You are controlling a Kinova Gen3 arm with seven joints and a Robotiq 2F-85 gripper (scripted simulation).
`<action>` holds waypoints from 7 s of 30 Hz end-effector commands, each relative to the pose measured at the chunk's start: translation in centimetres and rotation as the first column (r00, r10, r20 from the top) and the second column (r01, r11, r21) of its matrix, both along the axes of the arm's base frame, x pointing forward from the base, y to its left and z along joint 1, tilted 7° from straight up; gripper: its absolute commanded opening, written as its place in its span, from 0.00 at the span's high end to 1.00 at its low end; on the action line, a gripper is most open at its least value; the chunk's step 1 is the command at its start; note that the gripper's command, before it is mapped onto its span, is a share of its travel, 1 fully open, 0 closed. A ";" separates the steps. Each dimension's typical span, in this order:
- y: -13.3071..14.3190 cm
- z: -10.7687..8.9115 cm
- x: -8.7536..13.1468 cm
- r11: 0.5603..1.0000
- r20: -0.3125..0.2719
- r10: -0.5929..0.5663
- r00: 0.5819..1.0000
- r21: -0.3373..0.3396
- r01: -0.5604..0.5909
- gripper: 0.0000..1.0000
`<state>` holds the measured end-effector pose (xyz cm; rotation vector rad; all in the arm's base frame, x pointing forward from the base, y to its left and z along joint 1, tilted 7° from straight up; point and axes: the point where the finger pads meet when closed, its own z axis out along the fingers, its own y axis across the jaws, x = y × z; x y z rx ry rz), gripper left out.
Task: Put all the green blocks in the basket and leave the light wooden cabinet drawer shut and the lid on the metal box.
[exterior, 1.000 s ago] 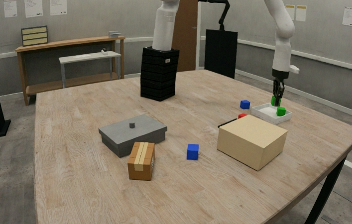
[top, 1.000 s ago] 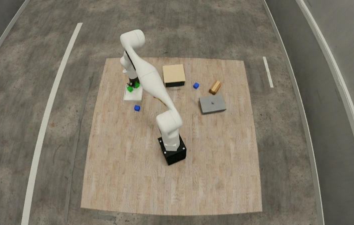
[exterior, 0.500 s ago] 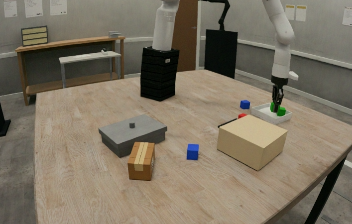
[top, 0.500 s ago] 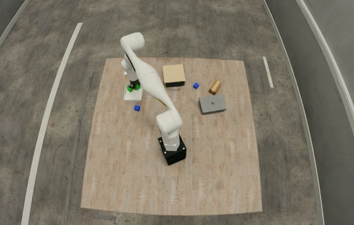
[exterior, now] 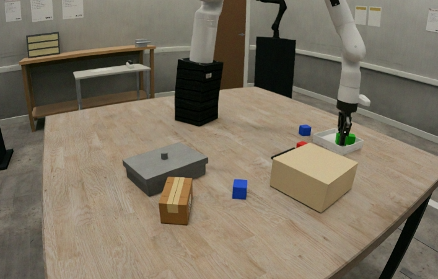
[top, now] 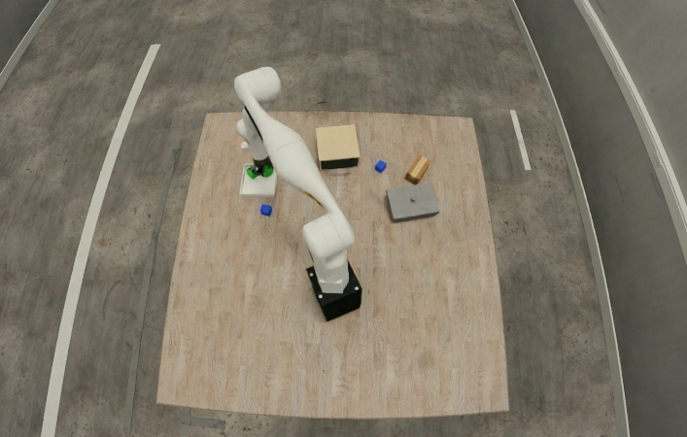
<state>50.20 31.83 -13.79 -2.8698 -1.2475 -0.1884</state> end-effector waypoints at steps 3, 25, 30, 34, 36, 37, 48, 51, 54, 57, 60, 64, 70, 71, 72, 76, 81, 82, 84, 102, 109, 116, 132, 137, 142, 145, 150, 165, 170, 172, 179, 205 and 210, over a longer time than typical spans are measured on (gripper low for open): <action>0.1 -0.3 0.1 1.000 0.002 0.000 1.000 0.001 0.000 0.90; 0.1 -0.9 0.2 1.000 0.002 0.000 1.000 0.001 0.000 0.90; 0.1 -0.9 0.2 1.000 0.002 0.000 1.000 0.001 0.000 0.90; 0.1 -0.9 0.2 1.000 0.002 0.000 1.000 0.001 0.000 0.90; 0.1 -0.9 0.2 1.000 0.002 0.000 1.000 0.001 0.000 0.90; 0.1 -0.9 0.2 1.000 0.002 0.000 1.000 0.001 0.000 0.90; 0.1 -0.9 0.2 1.000 0.002 0.000 1.000 0.001 0.000 0.90; 0.1 -0.9 0.2 1.000 0.002 0.000 1.000 0.001 0.000 0.90; 0.1 -0.9 0.2 1.000 0.002 0.000 1.000 0.001 0.000 0.90; 0.1 -0.9 0.2 1.000 0.002 0.000 1.000 0.001 0.000 0.90; 0.1 -0.9 0.2 1.000 0.002 0.000 1.000 0.001 0.000 0.90; 0.1 -0.9 0.2 1.000 0.002 0.000 1.000 0.001 0.000 0.41; 0.1 -0.9 0.2 1.000 0.002 0.000 1.000 0.001 0.000 0.41; 0.1 -0.9 0.2 1.000 0.002 0.000 1.000 0.001 0.000 0.41; 0.1 -0.9 0.2 1.000 0.002 0.000 1.000 0.001 0.000 0.41; 0.1 -0.9 0.2 1.000 0.002 0.000 1.000 0.001 0.000 0.41; 0.1 -0.9 0.2 1.000 0.002 0.000 1.000 0.001 0.000 0.41; 0.1 -0.9 0.2 1.000 0.002 0.000 1.000 0.001 0.000 0.41; 0.1 -0.9 0.2 1.000 0.002 0.000 1.000 0.001 0.000 0.41; 0.1 -0.9 0.2 1.000 0.002 0.000 1.000 0.001 0.000 0.41; 0.1 -0.1 0.1 1.000 0.002 0.000 1.000 0.001 0.000 0.41; 0.0 1.8 -0.1 1.000 0.002 0.000 1.000 0.001 0.000 0.41; -0.4 8.1 -0.8 1.000 0.002 0.000 1.000 0.001 0.000 0.41; -0.5 9.5 -0.9 1.000 0.002 0.000 1.000 0.001 0.000 0.41; -0.6 11.6 -1.2 1.000 0.002 0.000 1.000 0.001 0.000 0.41; -0.6 12.7 -1.3 1.000 0.002 0.000 1.000 0.001 0.000 0.41; -0.7 14.0 -1.4 1.000 0.002 0.000 1.000 0.001 0.000 0.41; -0.8 14.7 -1.5 1.000 0.001 -0.001 1.000 0.001 0.001 0.41; -1.0 14.7 -1.5 1.000 0.000 -0.014 1.000 0.002 0.014 0.41; -1.3 14.7 -1.4 0.999 -0.004 -0.037 0.999 0.005 0.037 0.41; -4.1 14.3 -1.0 0.971 -0.033 -0.235 0.971 0.020 0.236 0.41; -24.4 13.1 0.7 -0.162 -0.189 -0.970 -0.156 0.015 0.987 0.41; -28.1 13.2 0.5 -0.414 -0.205 -0.891 -0.404 0.007 0.910 0.41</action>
